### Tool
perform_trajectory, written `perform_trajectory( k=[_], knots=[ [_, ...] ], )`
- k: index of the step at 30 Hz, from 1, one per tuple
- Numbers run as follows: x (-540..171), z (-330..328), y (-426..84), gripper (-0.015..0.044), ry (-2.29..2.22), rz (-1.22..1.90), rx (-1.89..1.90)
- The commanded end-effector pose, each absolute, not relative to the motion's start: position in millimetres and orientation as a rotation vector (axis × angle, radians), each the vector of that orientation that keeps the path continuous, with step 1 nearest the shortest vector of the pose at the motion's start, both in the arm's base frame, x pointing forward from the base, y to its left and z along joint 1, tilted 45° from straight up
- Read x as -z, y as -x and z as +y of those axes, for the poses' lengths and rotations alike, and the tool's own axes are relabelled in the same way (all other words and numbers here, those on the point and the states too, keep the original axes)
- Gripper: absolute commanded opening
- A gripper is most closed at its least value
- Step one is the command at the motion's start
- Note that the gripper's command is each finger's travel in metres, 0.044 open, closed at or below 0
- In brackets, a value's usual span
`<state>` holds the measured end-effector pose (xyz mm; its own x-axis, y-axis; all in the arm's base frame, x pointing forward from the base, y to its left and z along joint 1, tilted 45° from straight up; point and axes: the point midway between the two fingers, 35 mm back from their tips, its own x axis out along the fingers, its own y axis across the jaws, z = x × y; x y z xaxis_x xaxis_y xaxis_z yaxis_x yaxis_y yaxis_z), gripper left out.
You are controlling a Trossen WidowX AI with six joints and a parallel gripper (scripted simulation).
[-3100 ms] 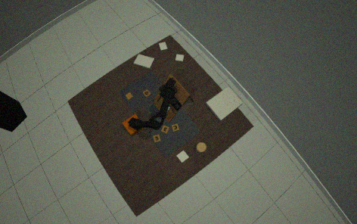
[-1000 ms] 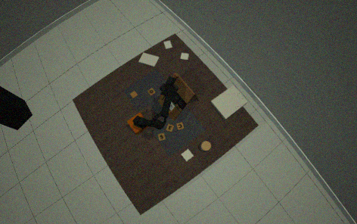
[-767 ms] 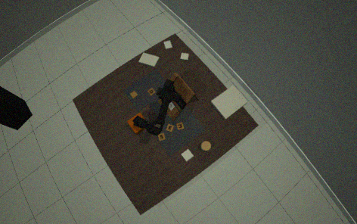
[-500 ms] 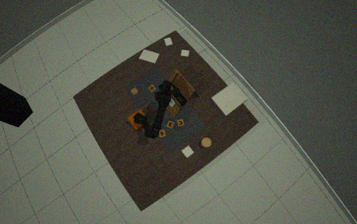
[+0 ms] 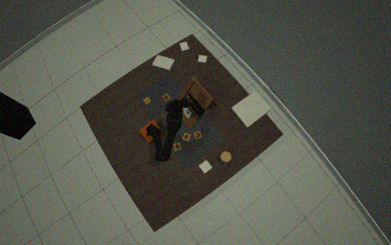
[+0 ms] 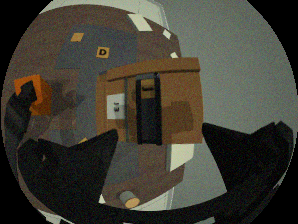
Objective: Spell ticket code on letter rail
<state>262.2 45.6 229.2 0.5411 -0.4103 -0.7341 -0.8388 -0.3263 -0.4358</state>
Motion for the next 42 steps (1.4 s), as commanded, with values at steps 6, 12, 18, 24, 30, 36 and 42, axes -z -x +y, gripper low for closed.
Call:
perform_trajectory(
  k=[6,12,18,24,30,36,42],
  knots=[
    [-227,46,-259,0.0440,1.960,1.011,-0.672],
    [-222,35,-262,0.0361,1.810,1.069,-0.555],
    [-203,-6,-266,0.0340,1.208,1.200,-0.076],
    [-184,-48,-262,0.0340,0.613,1.180,0.408],
    [-164,-89,-249,0.0340,0.035,1.015,0.876],
    [-148,-120,-233,0.0340,-0.389,0.788,1.218],
    [-135,-145,-215,0.0340,-0.734,0.516,1.485]
  ],
)
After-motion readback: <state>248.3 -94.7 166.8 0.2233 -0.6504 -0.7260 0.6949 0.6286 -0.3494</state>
